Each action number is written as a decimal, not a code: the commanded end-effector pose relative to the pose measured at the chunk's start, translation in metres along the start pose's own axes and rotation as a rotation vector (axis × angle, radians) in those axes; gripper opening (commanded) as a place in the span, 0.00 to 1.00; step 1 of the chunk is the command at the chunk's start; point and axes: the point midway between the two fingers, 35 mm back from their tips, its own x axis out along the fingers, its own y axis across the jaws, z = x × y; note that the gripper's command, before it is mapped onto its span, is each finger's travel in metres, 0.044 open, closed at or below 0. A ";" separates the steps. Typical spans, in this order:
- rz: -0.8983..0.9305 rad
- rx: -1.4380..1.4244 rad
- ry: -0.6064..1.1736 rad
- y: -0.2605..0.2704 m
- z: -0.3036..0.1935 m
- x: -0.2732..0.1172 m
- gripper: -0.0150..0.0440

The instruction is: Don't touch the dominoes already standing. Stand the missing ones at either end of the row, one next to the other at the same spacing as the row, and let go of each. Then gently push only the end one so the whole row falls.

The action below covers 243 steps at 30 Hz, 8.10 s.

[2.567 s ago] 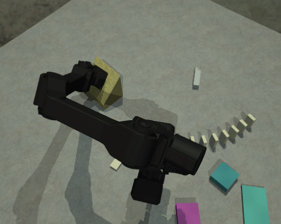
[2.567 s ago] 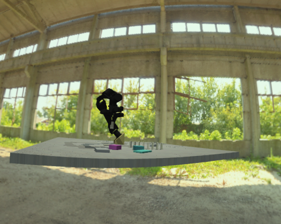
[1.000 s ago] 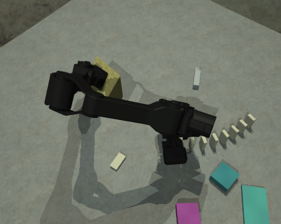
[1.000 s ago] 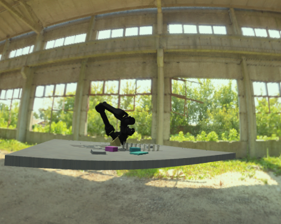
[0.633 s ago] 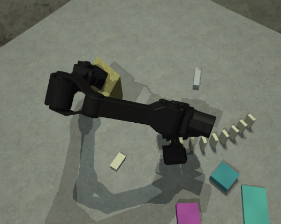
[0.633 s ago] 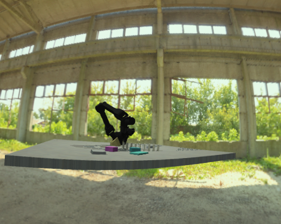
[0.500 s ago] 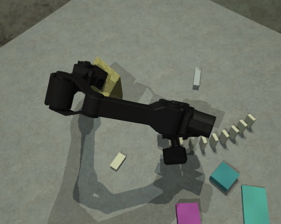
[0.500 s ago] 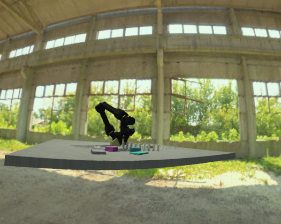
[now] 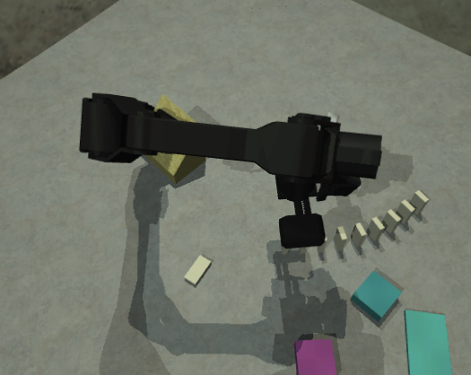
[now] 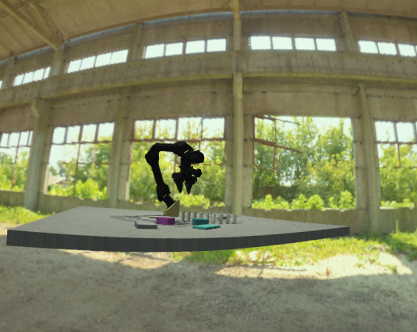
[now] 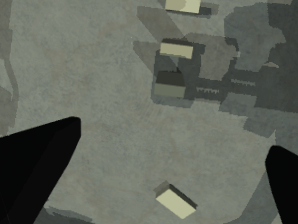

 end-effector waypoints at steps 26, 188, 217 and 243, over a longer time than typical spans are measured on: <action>-0.029 2.210 0.015 -0.048 -0.188 0.059 1.00; -0.019 1.189 -0.966 -0.080 -0.215 0.031 0.44; -0.635 0.900 -1.291 -0.065 -0.240 0.013 0.44; -0.776 0.812 -1.306 -0.057 -0.243 0.009 0.44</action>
